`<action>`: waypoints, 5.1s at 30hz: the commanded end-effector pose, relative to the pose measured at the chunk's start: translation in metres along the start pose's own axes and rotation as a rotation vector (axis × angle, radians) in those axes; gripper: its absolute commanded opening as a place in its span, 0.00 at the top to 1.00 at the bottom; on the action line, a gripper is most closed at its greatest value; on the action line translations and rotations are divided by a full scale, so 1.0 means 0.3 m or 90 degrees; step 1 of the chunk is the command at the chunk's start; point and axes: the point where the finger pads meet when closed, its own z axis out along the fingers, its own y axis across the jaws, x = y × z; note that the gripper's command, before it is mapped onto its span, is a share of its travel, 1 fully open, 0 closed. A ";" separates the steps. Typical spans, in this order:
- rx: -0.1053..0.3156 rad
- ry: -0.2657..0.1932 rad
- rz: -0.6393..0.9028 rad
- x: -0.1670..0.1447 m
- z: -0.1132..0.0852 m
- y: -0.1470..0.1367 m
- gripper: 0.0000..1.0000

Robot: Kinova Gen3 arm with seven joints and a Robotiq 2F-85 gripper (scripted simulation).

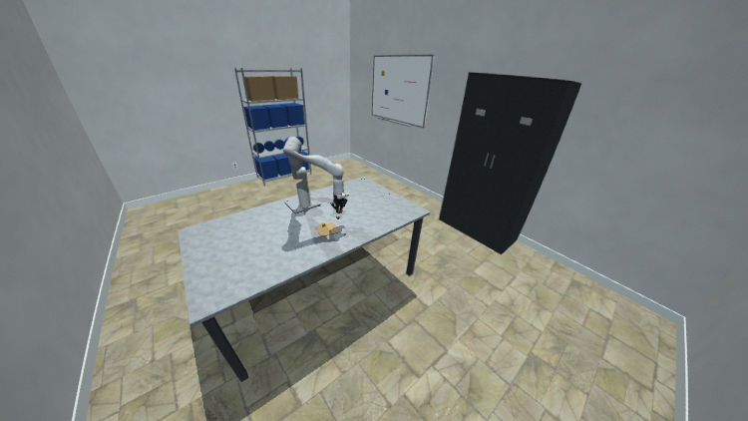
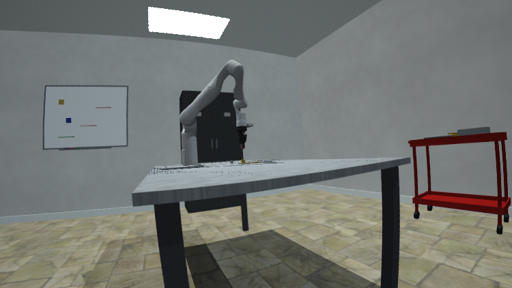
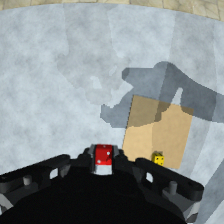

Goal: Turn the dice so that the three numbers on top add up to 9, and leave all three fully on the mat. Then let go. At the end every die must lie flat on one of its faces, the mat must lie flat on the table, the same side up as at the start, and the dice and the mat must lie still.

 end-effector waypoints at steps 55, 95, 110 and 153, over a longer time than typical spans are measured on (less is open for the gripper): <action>-0.001 0.003 0.011 0.020 0.280 0.369 0.85; -0.001 0.003 0.011 0.020 0.302 0.369 0.85; -0.001 0.003 0.011 0.020 0.307 0.369 0.85; -0.001 0.003 0.011 0.020 0.315 0.369 0.85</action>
